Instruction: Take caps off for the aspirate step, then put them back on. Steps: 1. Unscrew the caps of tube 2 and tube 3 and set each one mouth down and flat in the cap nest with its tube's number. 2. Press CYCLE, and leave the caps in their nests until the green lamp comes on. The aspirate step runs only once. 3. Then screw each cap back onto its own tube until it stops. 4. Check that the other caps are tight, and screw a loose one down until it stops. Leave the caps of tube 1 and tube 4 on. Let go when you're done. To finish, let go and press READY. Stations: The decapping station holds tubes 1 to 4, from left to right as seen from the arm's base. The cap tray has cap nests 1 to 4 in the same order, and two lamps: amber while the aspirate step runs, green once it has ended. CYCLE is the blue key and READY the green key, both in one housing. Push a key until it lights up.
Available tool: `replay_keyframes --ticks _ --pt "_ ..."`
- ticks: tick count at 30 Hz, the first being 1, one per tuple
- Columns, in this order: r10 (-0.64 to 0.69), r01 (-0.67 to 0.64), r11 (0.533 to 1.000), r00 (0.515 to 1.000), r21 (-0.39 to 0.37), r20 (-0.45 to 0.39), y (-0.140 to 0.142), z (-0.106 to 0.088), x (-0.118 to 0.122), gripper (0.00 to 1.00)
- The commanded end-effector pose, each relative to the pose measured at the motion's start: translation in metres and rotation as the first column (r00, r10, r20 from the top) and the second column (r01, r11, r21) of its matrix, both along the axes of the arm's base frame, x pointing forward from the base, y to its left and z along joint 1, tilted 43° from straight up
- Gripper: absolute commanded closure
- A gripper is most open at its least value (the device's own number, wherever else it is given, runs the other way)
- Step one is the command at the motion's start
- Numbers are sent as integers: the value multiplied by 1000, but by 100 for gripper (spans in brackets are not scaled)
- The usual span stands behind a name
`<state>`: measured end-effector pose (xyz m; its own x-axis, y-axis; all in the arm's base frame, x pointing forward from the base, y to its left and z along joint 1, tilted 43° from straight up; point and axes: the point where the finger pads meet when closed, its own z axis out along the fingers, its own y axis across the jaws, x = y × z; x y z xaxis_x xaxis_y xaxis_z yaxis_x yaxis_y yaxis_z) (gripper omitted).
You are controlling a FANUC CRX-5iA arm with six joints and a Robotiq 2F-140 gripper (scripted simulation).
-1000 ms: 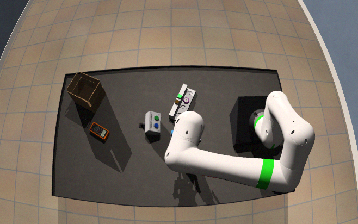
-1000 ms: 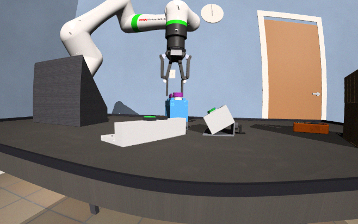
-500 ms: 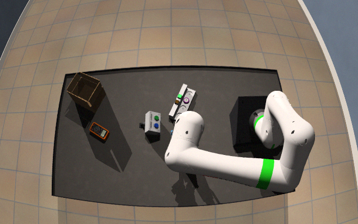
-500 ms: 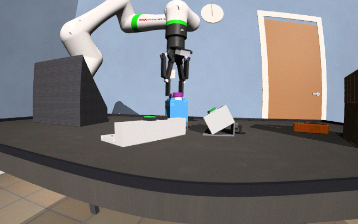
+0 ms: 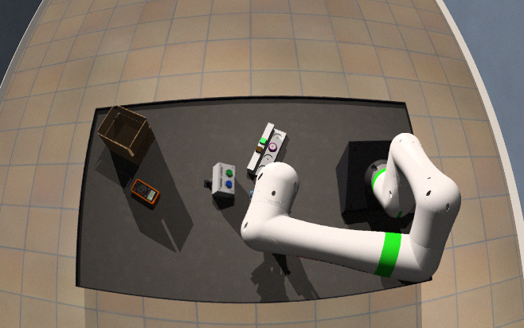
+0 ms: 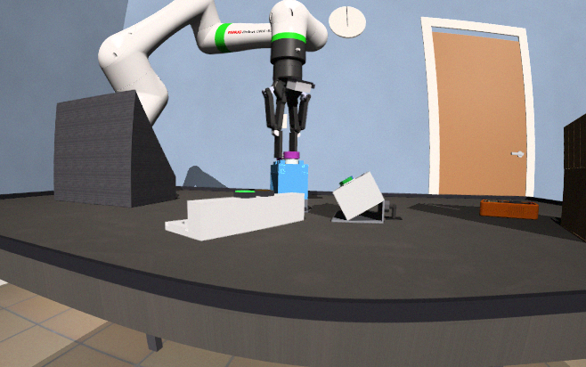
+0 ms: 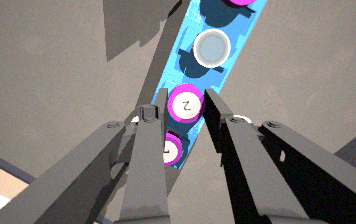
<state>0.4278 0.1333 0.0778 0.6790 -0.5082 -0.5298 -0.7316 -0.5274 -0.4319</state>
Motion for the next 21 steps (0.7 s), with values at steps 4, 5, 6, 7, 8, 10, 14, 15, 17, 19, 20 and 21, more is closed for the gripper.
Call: replay_keyframes --ticks 4,5,6,7,8,10,14,15,17,19,20,21 --pt "-98 97 995 991 -13 -89 -1 0 0 70" --pt "-122 121 992 986 -17 -111 -1 0 0 70" --pt "-146 145 989 980 -22 -133 -1 0 0 70" --pt "-170 168 985 973 -28 -155 -1 0 0 70" --pt "-194 191 981 965 -34 -177 -1 0 0 70" --pt "-242 237 970 945 -47 -219 -1 0 0 70" --pt "-311 303 950 908 -71 -281 -1 0 0 70" --pt "-311 303 950 908 -71 -281 -1 0 0 70" --pt "-356 346 934 878 -90 -320 0 0 0 70" --pt "-399 386 916 844 -110 -357 0 0 0 70" --pt "-420 406 906 826 -121 -376 0 0 0 70" --pt "-441 425 896 807 -132 -393 0 0 0 70"
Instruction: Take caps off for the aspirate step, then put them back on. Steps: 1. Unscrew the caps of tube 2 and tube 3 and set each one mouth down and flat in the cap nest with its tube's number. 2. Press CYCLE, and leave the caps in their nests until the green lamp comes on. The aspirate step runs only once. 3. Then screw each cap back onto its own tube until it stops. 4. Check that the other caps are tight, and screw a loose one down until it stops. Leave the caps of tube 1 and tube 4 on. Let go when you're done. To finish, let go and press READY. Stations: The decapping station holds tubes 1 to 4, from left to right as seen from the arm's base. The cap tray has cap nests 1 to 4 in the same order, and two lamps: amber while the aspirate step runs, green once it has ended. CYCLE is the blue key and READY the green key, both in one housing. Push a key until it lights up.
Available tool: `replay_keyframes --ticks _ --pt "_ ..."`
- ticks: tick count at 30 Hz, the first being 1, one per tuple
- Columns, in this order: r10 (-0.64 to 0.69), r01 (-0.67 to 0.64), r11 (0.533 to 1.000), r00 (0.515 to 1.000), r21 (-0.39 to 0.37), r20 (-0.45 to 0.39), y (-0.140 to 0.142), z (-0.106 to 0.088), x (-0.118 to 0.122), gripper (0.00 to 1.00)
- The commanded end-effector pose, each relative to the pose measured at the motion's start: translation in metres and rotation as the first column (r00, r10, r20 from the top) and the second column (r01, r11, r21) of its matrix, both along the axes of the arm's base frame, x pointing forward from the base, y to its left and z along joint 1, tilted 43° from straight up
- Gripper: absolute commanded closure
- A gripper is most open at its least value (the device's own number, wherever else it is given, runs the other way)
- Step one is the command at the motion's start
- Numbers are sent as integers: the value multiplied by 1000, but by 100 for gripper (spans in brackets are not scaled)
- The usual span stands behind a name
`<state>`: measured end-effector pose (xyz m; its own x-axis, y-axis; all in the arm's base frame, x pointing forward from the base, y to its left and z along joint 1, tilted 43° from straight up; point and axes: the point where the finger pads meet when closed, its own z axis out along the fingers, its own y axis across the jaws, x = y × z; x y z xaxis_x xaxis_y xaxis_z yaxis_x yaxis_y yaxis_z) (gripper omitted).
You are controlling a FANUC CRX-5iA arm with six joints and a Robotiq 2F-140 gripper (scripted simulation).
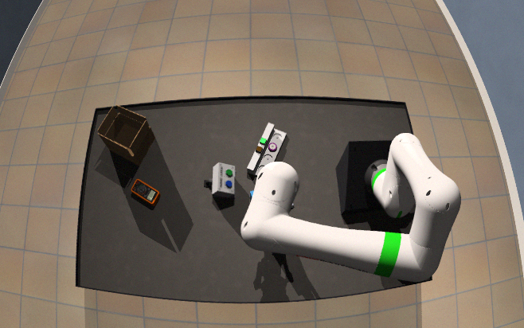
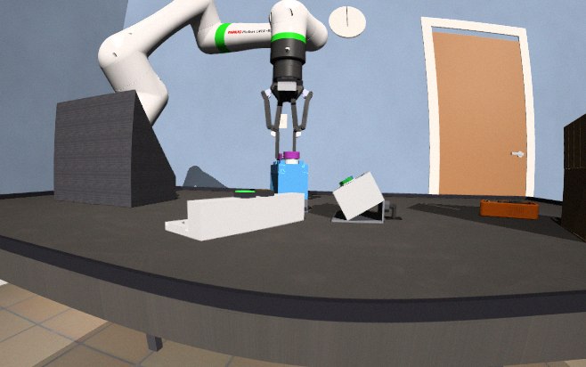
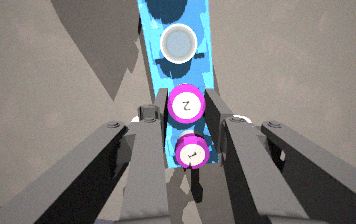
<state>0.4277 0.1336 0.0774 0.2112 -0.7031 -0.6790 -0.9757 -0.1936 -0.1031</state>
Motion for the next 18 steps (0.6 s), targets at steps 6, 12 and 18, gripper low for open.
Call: replay_keyframes --ticks 6,12,18 --pt "-182 179 983 969 -35 -167 -1 0 0 70" --pt "-182 179 983 969 -35 -167 0 0 0 59" --pt "-182 179 983 969 -35 -167 0 0 0 59"
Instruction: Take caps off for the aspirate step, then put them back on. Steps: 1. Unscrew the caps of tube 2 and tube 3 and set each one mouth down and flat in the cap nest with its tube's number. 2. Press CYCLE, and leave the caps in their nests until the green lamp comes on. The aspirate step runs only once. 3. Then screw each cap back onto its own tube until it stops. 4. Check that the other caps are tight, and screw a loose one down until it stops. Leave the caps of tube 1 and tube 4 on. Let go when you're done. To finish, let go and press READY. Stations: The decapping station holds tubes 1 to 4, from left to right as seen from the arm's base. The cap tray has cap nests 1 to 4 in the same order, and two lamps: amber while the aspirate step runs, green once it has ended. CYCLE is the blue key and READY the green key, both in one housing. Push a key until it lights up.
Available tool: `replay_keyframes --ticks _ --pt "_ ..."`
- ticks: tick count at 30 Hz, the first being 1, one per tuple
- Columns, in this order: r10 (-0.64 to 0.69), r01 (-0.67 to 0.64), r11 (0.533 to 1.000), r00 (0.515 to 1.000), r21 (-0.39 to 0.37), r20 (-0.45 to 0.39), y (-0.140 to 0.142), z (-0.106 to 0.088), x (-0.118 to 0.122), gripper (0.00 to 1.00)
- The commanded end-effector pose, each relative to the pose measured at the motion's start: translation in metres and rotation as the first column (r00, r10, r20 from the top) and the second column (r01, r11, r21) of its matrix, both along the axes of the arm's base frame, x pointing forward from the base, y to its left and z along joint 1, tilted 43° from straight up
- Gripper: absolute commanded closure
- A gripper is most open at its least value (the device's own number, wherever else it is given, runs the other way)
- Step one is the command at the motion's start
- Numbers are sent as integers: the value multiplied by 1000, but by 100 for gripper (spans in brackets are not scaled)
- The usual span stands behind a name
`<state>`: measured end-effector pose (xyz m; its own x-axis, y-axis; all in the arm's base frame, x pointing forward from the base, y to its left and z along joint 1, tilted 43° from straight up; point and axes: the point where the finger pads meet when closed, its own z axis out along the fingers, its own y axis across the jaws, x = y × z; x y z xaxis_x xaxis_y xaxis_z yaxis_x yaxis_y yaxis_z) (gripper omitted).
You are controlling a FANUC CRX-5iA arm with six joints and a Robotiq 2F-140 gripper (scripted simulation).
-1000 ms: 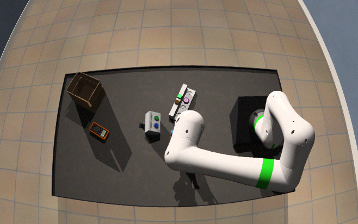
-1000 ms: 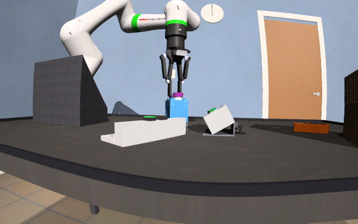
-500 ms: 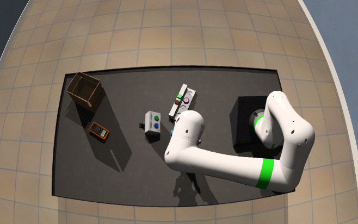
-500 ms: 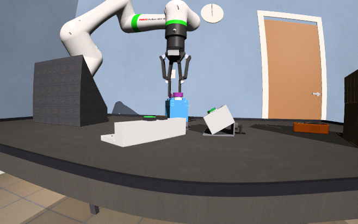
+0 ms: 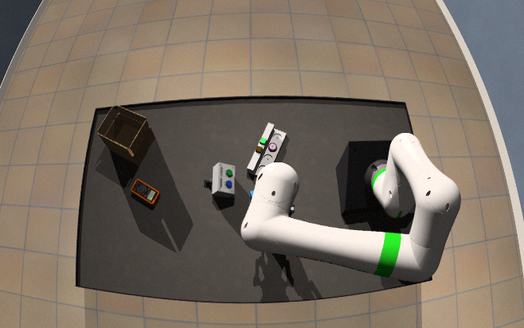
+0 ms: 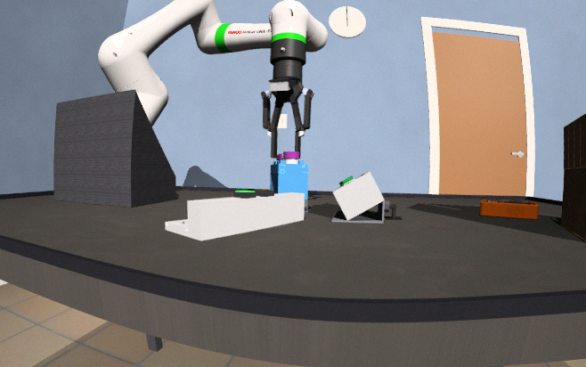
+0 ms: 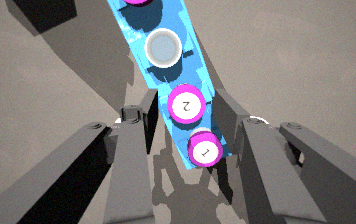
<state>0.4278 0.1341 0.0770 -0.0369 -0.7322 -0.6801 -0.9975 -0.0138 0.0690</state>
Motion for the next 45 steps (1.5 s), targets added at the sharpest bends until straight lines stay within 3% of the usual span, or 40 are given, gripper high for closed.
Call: replay_keyframes --ticks 1,4,13,19,25,31,32,45 --pt "-1 1 1000 1000 -1 1 -1 0 0 59" --pt "-1 1 1000 1000 -1 1 -1 0 0 59" --pt "200 -203 979 961 -4 191 -1 1 0 59" --pt "357 -367 929 868 -37 345 -1 1 0 59" --pt "491 -513 853 726 -97 481 -1 1 0 59" --pt "504 -527 843 708 -104 495 -1 1 0 59" --pt "504 -527 843 708 -104 495 -1 1 0 70" --pt "504 -527 843 708 -104 495 -1 1 0 70"
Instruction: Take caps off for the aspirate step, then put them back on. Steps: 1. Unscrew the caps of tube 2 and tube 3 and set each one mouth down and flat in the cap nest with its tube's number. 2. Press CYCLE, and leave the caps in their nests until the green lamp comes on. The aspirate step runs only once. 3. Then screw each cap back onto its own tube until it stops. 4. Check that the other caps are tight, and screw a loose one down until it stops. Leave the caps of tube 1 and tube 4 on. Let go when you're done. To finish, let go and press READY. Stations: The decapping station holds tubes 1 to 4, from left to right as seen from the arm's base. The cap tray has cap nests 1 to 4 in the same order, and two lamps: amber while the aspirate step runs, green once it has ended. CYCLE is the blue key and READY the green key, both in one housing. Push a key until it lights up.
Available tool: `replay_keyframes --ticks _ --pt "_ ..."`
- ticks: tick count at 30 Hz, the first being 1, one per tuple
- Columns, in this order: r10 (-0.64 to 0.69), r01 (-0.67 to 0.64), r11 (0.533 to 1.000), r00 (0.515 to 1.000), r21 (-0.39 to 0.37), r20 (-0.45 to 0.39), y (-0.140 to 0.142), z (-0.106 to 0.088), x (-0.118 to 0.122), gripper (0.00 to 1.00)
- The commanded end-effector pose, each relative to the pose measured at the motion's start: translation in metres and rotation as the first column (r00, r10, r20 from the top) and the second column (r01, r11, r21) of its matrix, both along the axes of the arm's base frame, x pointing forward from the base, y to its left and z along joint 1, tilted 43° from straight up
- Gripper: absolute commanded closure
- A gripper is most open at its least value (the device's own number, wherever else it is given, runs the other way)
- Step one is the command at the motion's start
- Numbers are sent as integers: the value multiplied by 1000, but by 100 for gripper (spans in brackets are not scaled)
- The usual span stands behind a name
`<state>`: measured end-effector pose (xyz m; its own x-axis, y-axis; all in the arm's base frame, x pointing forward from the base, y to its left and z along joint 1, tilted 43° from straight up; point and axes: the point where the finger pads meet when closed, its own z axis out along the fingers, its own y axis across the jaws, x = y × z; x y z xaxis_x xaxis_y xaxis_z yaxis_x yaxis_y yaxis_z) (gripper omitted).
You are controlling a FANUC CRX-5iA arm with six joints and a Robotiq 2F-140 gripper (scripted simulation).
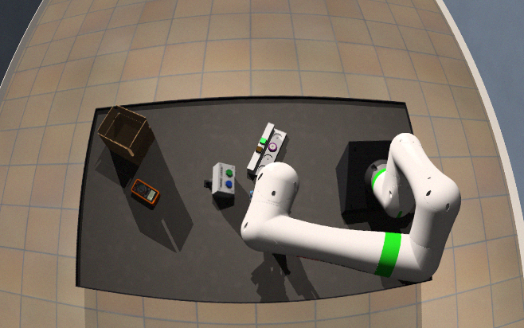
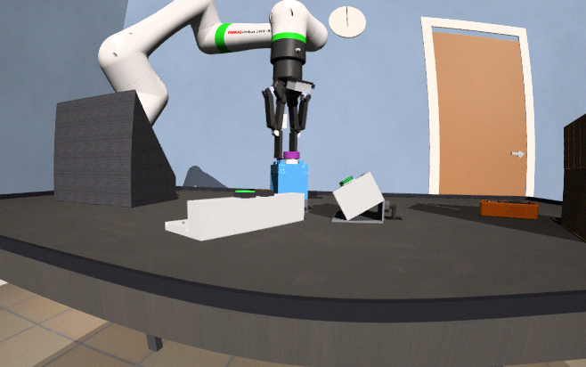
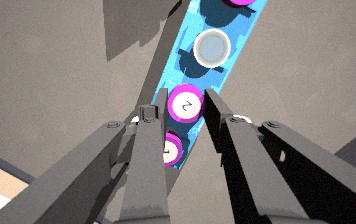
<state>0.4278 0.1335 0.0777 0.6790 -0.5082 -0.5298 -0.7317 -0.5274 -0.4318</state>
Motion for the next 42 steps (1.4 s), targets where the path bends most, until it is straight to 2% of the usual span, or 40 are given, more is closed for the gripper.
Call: replay_keyframes --ticks 1,7,14,16,27,33,34,42 --pt "-1 1 1000 1000 -1 1 -1 0 0 70" --pt "-146 145 989 980 -22 -133 0 0 0 70" --pt "-311 303 950 908 -71 -281 0 0 0 70" --pt "-311 303 950 908 -71 -281 0 0 0 70" --pt "-529 505 843 708 -188 -467 0 0 0 70" --pt "-529 505 843 708 -188 -468 0 0 0 70" --pt "-529 505 843 708 -188 -468 0 -1 0 59" --pt "-529 505 843 708 -188 -467 0 -1 0 59"
